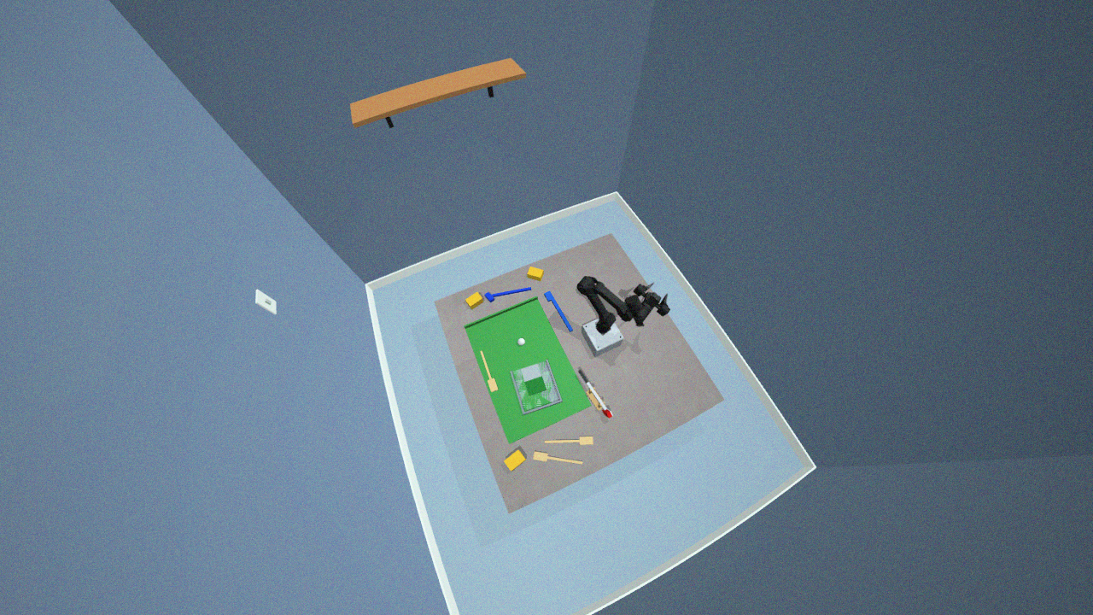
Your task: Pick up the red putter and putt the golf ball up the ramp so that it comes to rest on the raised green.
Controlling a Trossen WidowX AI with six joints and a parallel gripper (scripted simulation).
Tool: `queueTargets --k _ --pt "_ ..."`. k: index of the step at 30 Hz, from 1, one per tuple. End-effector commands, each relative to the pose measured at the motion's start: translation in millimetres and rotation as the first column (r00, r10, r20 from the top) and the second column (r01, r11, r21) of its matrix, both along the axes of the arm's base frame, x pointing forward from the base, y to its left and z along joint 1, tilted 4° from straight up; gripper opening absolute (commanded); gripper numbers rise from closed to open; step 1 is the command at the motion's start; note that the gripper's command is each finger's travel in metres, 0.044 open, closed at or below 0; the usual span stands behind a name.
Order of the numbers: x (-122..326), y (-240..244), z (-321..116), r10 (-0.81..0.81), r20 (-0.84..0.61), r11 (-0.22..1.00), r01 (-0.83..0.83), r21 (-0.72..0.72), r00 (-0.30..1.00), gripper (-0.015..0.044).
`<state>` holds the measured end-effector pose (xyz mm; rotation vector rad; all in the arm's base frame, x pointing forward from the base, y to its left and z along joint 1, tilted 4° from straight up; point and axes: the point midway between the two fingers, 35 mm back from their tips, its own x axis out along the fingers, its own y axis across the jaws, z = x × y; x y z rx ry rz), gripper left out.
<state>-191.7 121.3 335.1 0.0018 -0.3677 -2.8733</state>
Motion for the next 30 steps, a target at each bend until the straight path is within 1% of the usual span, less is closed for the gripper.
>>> queueTargets --k 1,2,5,9,13,18,21,24,27,30 --pt "0.2 1.9 0.7 -0.011 -0.004 1.000 0.011 -0.004 1.000 0.0426" --pt "1.1 7.7 2.7 -0.045 -0.016 0.999 0.045 -0.017 0.999 0.0440" --pt "10.3 47.6 2.6 -0.220 -0.048 0.975 0.218 -0.047 0.974 0.0440" --pt "35.1 104.8 -8.6 -0.453 -0.049 0.891 0.450 -0.062 0.890 0.0440" --pt "73.3 155.7 -27.8 -0.661 -0.010 0.749 0.659 -0.061 0.750 0.0440" --pt "136.3 203.6 -62.1 -0.853 0.088 0.515 0.857 -0.025 0.515 0.0440" --pt "179.6 221.4 -86.5 -0.919 0.167 0.365 0.931 0.020 0.357 0.0440" --pt "224.9 230.6 -112.3 -0.947 0.253 0.226 0.971 0.080 0.200 0.0440" --pt "270.2 230.1 -139.6 -0.937 0.346 0.108 0.983 0.150 0.050 0.0440" --pt "313.6 220.1 -167.9 -0.893 0.443 0.018 0.974 0.224 -0.085 0.0440"
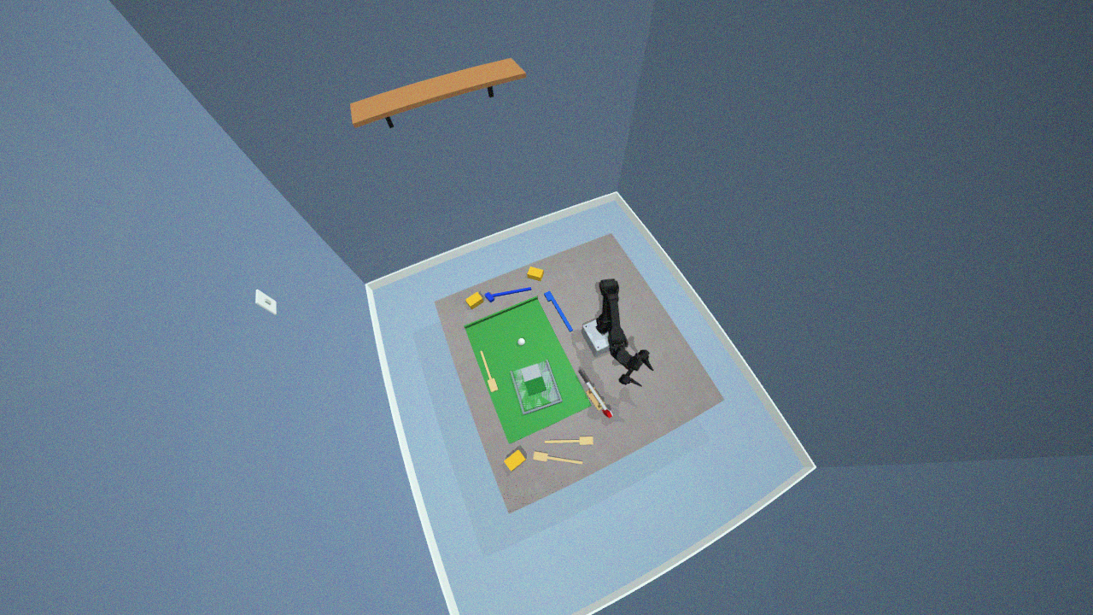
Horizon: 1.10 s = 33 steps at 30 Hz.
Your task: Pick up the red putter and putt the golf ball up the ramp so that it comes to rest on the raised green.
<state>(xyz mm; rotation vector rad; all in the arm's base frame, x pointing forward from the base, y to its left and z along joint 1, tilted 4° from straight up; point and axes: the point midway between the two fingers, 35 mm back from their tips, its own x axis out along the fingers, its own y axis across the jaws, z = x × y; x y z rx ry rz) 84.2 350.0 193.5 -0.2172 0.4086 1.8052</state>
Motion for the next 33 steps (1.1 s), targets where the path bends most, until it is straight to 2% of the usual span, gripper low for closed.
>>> queueTargets --k 1,5,10,14,18,33 --pt "51.4 -14.3 -35.8 -0.121 0.104 0.982 0.134 -0.131 0.987 0.0440" --pt "100.9 -46.0 -73.2 -0.196 0.216 0.925 0.254 -0.283 0.956 0.0440" --pt "146.5 -102.7 -116.0 -0.202 0.319 0.806 0.342 -0.482 0.926 0.0440" --pt "166.8 -156.4 -145.1 -0.151 0.347 0.684 0.351 -0.639 0.926 0.0440" --pt "173.3 -209.8 -166.6 -0.079 0.316 0.561 0.304 -0.770 0.946 0.0440" --pt "171.3 -214.9 -193.2 -0.067 0.305 0.541 0.291 -0.789 0.950 0.0440"
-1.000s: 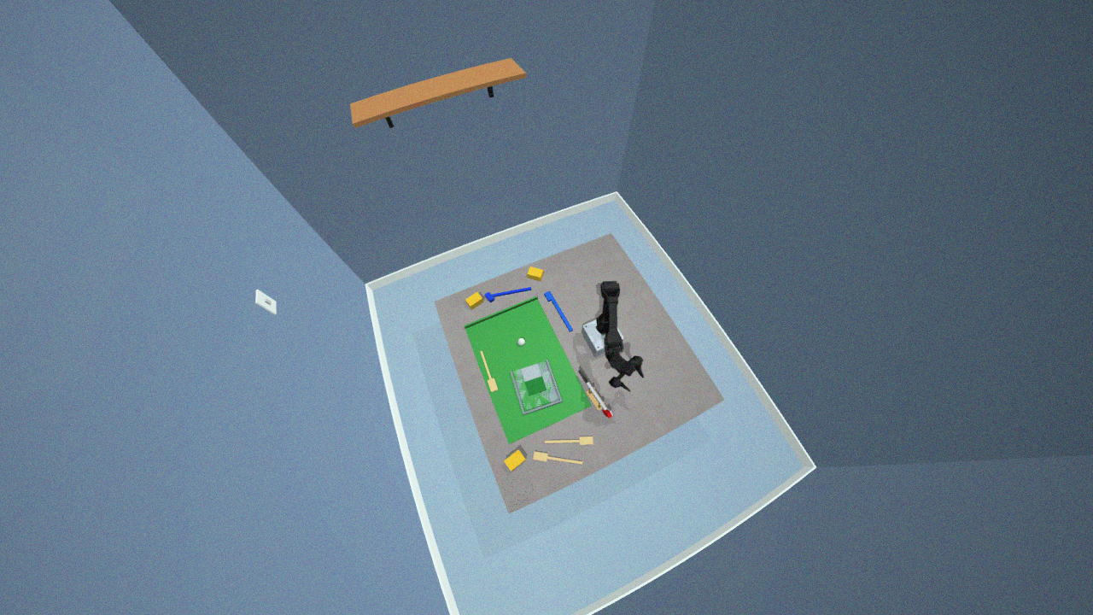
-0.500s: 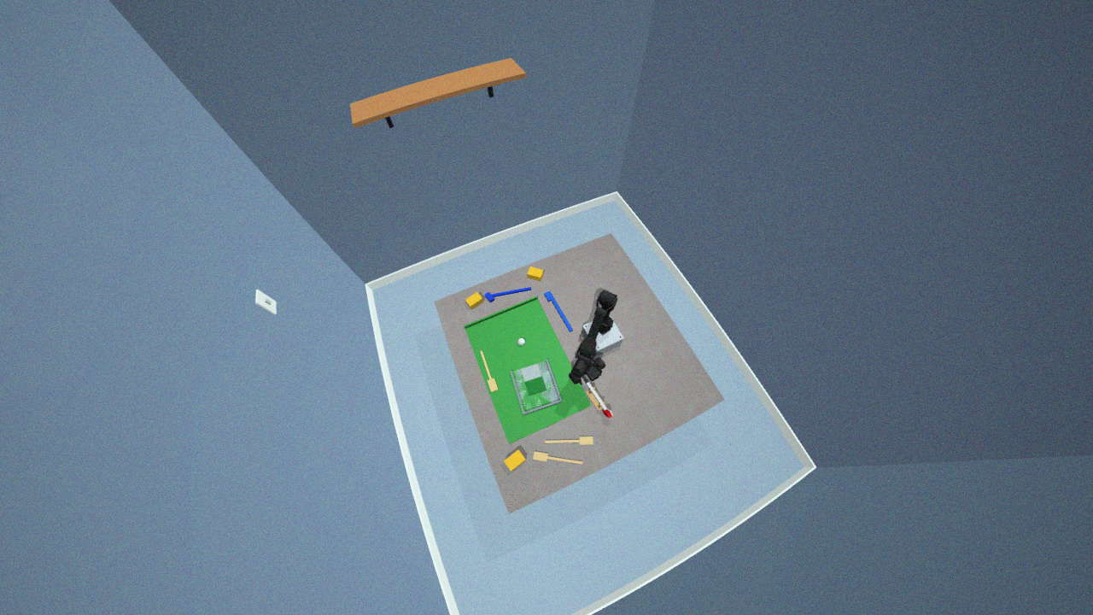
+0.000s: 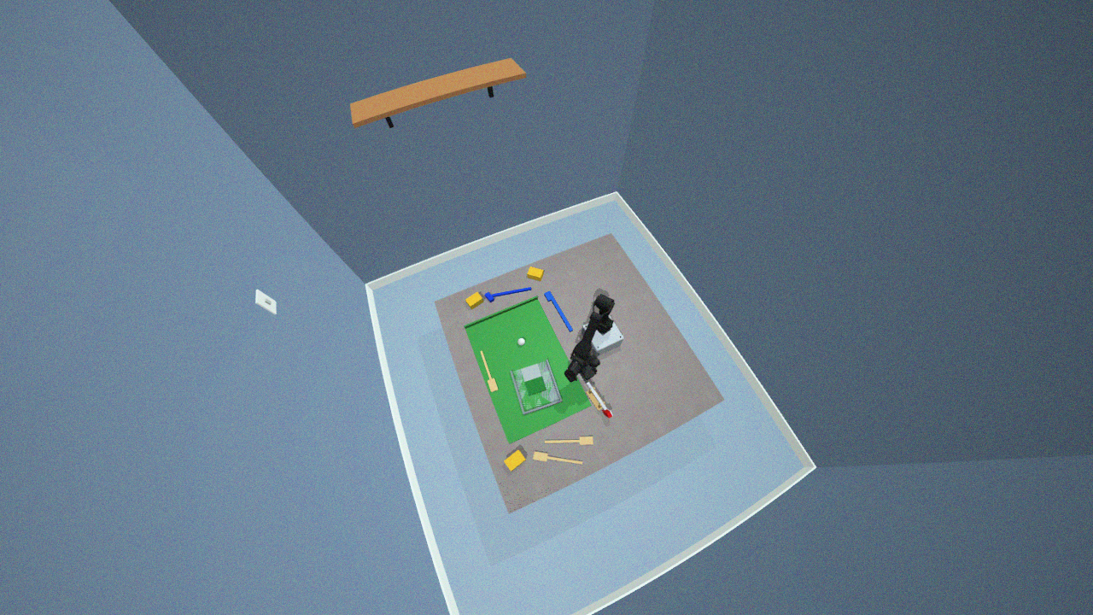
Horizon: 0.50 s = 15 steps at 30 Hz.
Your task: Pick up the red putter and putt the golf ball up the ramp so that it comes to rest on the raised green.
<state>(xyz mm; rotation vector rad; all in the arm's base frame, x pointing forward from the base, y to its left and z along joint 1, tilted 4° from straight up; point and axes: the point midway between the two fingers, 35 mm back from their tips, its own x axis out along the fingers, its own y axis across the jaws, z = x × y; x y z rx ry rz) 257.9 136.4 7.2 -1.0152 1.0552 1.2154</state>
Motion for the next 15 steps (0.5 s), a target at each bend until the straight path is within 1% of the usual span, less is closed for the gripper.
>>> queueTargets --k 1,8,15 --pt "-2.3 -1.3 -6.9 0.004 -0.008 1.000 -0.004 -0.008 1.000 0.0440" --pt "-1.9 -2.6 -29.3 0.004 -0.008 1.000 -0.004 -0.008 1.000 0.0440" --pt "-1.8 -2.8 -32.9 0.004 -0.008 1.000 -0.004 -0.008 1.000 0.0440"
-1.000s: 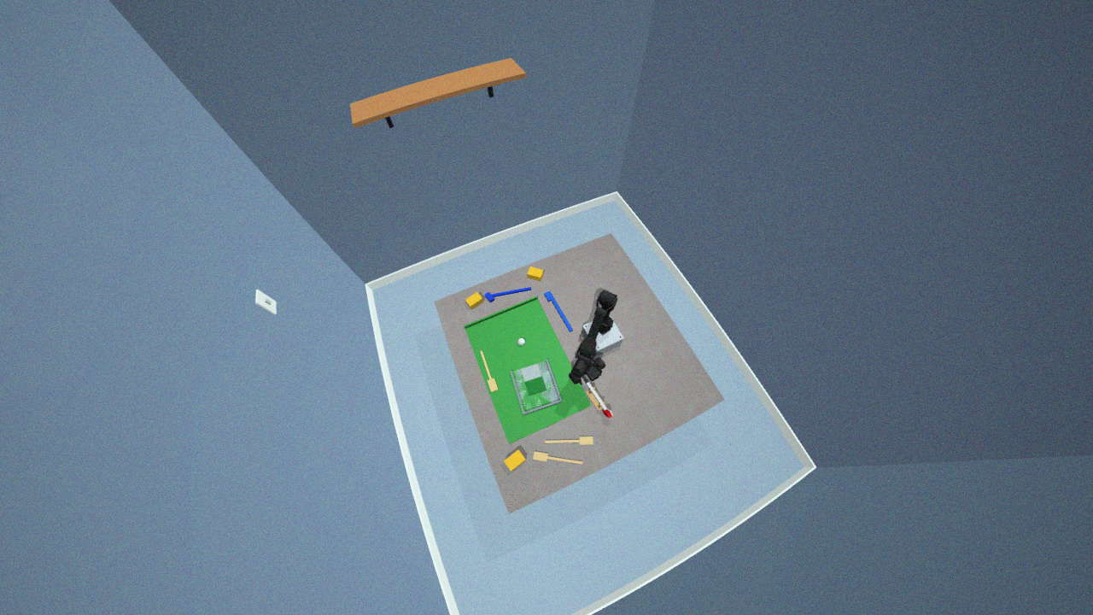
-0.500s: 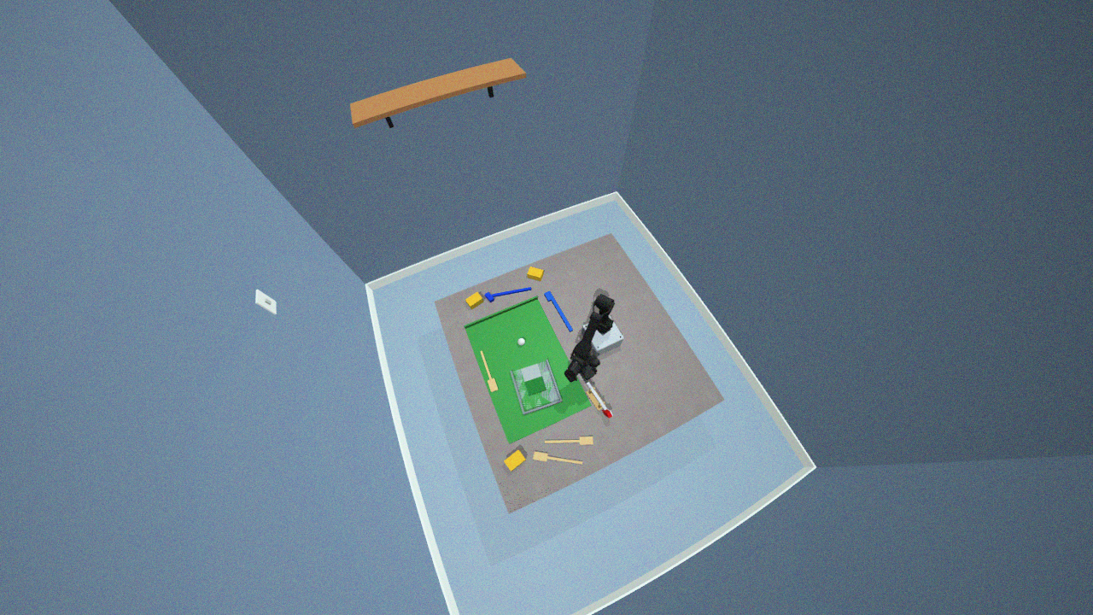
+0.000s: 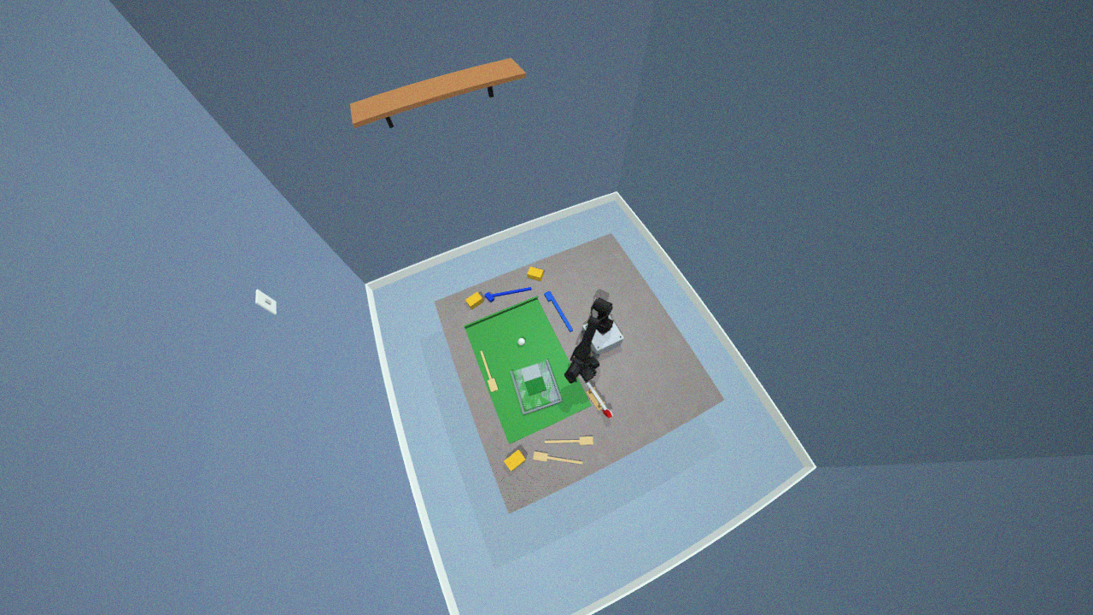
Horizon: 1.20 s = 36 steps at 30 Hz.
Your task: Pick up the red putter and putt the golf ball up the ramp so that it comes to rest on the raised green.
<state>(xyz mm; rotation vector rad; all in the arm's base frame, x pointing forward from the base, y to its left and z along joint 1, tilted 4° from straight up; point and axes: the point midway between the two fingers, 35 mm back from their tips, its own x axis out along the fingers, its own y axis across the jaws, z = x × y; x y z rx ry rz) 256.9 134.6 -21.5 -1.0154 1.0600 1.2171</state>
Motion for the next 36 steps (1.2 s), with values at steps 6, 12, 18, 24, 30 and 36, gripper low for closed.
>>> queueTargets --k 6,12,18,24,30,36 --pt "-0.6 -1.5 -13.1 0.004 -0.004 1.000 -0.004 -0.005 1.000 0.0440" --pt "-0.6 -2.2 -22.8 0.004 -0.004 1.000 -0.004 -0.005 1.000 0.0440" --pt "-0.7 -2.3 -25.1 0.004 -0.004 1.000 -0.004 -0.005 1.000 0.0440" --pt "0.9 -1.2 -22.1 0.000 0.001 1.000 0.000 0.000 1.000 0.0282" --pt "0.9 -1.2 -22.1 0.000 0.001 1.000 0.000 0.000 1.000 0.0125" --pt "0.9 -1.2 -22.1 0.000 0.001 1.000 0.000 0.000 1.000 0.0026"
